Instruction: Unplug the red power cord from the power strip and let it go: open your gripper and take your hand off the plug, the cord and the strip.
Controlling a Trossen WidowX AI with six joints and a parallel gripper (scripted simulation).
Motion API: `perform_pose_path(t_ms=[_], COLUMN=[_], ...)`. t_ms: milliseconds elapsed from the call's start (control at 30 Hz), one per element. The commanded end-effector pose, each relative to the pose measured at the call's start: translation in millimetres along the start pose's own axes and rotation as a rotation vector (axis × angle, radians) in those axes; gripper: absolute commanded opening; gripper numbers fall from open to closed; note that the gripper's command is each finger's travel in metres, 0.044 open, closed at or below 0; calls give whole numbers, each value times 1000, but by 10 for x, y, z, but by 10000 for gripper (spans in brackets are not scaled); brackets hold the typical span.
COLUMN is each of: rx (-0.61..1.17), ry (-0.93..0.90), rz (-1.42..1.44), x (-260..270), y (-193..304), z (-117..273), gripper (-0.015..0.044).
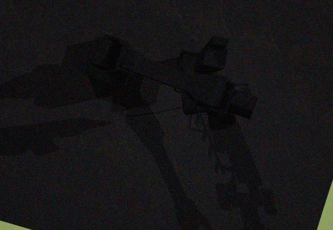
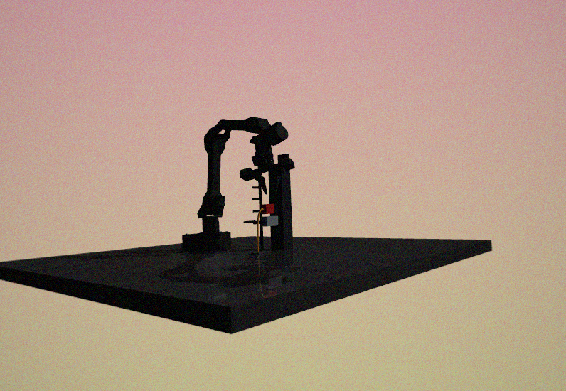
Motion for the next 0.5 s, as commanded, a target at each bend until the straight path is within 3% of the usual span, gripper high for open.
perform_pose_path(t_ms=[0,467], rx=[94,94], ry=[251,251], rz=[-324,-324], x=[-431,-421], y=[-88,-83], z=[-274,-275], gripper=[160,160])
Point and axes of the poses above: the point midway between the two fingers, 35 mm back from their tips, its own z axis back along the fingers, its own x axis across the jaws, y = z × x, the point moved 2 cm from there along z, back along the fingers, and after that the axes turned 14 degrees about -z, right-handed, at the moved point
